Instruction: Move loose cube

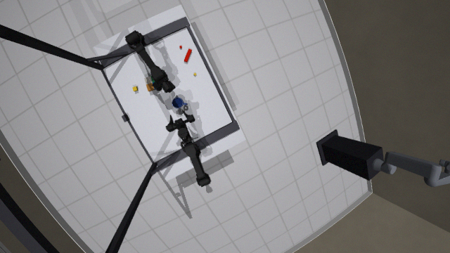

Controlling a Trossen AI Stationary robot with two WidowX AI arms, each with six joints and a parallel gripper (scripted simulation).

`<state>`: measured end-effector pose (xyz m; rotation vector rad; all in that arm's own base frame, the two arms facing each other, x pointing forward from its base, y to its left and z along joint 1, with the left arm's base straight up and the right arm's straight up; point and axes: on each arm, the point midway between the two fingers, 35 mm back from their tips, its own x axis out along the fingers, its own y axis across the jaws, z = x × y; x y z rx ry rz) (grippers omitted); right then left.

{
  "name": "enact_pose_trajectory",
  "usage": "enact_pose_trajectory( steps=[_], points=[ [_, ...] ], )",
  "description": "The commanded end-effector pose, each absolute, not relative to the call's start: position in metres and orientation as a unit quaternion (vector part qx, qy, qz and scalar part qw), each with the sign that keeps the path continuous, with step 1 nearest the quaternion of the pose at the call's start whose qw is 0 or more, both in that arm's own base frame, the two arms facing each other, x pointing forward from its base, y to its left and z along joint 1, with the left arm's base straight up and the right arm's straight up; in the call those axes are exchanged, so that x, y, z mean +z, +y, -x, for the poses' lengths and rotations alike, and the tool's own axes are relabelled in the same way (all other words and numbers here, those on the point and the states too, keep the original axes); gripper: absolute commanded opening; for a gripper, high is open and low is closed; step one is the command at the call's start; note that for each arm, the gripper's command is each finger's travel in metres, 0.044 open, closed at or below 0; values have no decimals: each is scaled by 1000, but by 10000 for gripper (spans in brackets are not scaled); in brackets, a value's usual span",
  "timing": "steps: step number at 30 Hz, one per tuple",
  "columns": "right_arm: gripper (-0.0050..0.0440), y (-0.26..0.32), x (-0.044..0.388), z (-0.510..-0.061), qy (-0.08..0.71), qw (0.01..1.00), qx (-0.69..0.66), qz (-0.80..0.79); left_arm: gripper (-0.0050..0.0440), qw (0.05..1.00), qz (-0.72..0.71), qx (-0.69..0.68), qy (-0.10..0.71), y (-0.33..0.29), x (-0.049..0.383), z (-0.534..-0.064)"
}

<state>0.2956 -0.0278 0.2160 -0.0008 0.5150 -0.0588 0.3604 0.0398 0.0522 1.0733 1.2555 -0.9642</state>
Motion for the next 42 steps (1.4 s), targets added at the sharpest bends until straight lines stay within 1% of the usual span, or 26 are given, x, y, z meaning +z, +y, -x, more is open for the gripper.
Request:
enact_pose_trajectory(
  steps=[1,10,14,15,18,26,32,42],
  points=[
    [400,-28,226,-296,241,970,-29,1,174,609,-439,-369,549,40,63,-372],
    [400,-28,226,-296,241,970,-29,1,174,705,-306,-224,599,36,72,-394],
    [400,-28,226,-296,241,970,-29,1,174,752,-265,-181,576,16,96,-411],
    [400,-26,227,-295,240,971,-25,3,174,755,-253,-178,578,9,96,-413],
    [400,-24,228,-295,238,971,-19,6,174,755,-240,-174,585,4,94,-414],
    [400,-1,236,-288,225,973,50,29,174,738,-132,-122,651,-40,83,-411],
    [400,9,242,-281,217,972,77,39,174,717,-73,-77,689,-65,77,-406],
    [400,14,247,-274,211,973,84,45,174,715,-65,-67,692,-66,78,-402]
  ],
)
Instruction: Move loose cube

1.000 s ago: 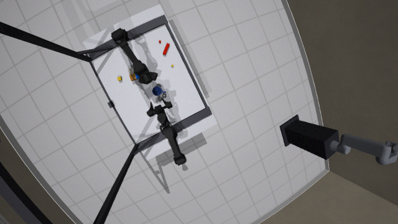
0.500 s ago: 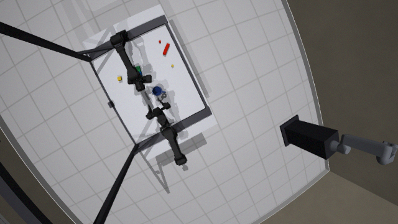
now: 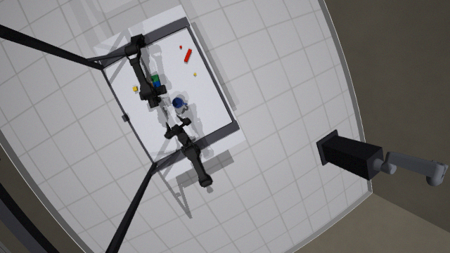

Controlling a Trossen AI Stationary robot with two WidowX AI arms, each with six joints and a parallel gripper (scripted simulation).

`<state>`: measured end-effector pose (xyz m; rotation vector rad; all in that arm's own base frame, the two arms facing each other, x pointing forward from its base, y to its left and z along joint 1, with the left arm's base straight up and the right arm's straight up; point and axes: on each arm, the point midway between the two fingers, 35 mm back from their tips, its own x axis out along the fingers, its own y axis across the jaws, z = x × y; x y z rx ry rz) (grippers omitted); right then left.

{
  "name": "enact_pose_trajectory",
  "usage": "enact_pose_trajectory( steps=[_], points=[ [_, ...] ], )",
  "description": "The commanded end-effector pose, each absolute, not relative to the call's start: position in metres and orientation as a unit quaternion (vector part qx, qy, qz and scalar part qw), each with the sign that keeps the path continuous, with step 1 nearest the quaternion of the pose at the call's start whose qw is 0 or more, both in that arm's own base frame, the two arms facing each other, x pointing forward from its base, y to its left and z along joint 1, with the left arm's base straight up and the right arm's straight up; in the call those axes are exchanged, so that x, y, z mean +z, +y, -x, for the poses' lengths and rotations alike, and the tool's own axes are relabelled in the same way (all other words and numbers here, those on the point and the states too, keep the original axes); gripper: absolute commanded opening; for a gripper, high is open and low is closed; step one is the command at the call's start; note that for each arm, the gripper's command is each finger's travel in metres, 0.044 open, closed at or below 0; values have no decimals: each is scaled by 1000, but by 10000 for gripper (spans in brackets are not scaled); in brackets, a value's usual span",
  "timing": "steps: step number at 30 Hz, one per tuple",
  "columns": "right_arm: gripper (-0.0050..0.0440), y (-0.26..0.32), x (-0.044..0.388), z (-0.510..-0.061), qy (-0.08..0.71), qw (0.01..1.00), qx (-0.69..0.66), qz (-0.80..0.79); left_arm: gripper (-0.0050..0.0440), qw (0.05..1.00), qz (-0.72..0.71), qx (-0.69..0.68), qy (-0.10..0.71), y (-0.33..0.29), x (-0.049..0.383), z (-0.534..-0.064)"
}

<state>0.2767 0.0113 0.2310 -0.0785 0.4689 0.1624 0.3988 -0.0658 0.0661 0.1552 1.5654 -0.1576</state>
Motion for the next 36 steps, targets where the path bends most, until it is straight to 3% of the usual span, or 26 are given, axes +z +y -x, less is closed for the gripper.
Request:
enact_pose_trajectory(
  steps=[1,16,36],
  points=[
    [400,15,246,-273,214,972,83,46,174,715,-65,-67,692,-66,77,-401],
    [400,17,227,-258,240,966,81,43,174,707,-67,-67,701,-63,36,-399],
    [400,17,231,-258,236,967,81,45,174,715,-67,-69,693,-61,44,-384]
  ],
)
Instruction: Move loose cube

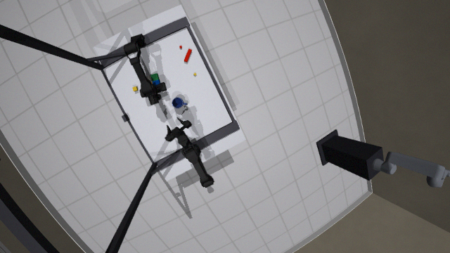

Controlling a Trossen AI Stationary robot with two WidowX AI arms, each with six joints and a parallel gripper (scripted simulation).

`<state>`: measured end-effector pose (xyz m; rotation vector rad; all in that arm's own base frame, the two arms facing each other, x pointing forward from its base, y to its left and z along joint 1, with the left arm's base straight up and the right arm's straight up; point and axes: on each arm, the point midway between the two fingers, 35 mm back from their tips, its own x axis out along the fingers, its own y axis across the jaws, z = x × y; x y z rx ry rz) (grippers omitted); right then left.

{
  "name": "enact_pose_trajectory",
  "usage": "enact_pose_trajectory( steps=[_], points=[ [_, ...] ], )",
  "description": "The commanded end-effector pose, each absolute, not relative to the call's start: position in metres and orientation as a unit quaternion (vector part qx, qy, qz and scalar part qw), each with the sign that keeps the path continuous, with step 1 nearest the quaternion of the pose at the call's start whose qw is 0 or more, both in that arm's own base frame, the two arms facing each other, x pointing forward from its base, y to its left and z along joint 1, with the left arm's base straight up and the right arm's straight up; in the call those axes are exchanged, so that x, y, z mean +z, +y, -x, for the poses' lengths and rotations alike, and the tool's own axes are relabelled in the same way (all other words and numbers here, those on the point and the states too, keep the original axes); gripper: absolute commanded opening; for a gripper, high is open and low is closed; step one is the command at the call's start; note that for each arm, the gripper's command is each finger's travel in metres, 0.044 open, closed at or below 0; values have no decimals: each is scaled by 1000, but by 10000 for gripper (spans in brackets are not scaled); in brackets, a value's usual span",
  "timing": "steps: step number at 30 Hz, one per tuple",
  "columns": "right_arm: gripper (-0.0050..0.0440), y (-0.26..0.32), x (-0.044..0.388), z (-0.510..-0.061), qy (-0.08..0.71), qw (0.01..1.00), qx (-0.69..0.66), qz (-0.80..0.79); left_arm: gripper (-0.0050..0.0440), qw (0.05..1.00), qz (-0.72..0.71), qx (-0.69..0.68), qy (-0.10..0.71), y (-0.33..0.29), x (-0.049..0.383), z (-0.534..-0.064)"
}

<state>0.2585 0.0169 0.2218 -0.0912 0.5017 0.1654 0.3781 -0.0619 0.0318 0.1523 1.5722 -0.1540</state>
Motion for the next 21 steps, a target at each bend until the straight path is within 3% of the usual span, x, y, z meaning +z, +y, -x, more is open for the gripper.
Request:
enact_pose_trajectory(
  steps=[1,12,21],
  points=[
    [400,17,231,-258,236,967,81,45,174,714,-67,-68,694,-62,43,-387],
    [400,17,231,-258,236,967,81,45,174,720,-74,-73,687,-60,52,-403],
    [400,3,238,-266,230,972,36,28,174,742,-202,-156,619,-10,82,-412]
  ],
)
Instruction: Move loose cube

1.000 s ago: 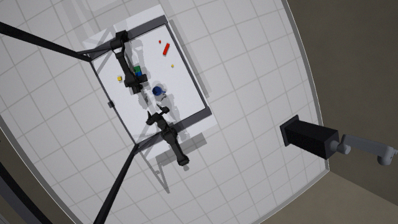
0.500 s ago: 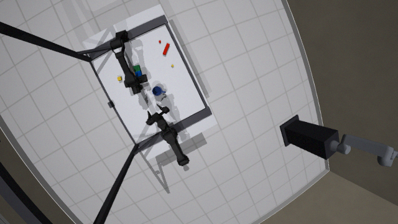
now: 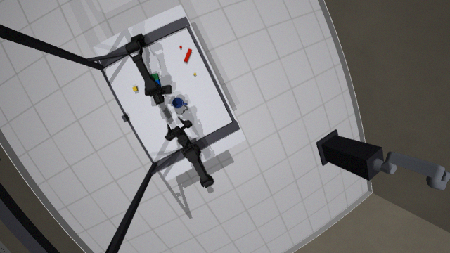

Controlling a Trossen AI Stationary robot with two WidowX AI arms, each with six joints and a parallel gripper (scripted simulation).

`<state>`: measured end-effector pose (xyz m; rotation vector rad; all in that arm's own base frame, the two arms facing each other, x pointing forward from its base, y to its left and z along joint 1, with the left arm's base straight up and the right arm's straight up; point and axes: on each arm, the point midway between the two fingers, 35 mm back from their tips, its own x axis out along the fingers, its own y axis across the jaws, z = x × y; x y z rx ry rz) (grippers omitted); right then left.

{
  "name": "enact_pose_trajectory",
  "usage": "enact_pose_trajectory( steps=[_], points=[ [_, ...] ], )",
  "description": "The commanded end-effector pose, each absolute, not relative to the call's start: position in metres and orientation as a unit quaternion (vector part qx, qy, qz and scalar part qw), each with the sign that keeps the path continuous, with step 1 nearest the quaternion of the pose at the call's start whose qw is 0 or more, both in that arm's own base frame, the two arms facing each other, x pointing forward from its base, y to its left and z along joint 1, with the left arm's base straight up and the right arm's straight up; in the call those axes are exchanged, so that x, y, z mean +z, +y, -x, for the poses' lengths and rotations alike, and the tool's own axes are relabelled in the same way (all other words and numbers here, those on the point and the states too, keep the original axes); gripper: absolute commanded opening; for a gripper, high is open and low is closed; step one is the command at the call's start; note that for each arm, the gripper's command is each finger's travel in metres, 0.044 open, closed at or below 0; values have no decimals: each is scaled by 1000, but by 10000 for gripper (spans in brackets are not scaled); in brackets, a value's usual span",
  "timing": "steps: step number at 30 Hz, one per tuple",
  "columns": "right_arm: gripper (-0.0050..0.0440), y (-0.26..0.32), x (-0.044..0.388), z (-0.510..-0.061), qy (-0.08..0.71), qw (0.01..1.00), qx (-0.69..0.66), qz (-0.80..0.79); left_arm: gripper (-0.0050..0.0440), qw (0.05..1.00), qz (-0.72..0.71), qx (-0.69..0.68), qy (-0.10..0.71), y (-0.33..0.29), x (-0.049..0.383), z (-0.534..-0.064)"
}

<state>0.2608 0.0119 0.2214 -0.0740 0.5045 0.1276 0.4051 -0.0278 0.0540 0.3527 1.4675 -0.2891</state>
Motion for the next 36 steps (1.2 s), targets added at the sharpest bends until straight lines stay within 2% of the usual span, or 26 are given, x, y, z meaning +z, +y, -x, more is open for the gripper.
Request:
enact_pose_trajectory(
  steps=[1,10,19,21,31,36],
  points=[
    [400,0,239,-267,230,973,26,25,174,741,-218,-166,613,-5,84,-412],
    [400,-14,245,-274,222,975,-20,13,174,707,-326,-249,576,21,90,-401],
    [400,-22,252,-284,211,977,-38,10,174,606,-454,-386,528,31,87,-368],
    [400,-22,252,-284,211,977,-38,10,174,606,-454,-386,528,31,87,-368],
    [400,-24,256,-293,205,978,-35,13,174,467,-549,-528,450,31,78,-331],
    [400,-25,257,-298,206,978,-35,14,174,455,-554,-539,443,30,77,-328]
  ],
)
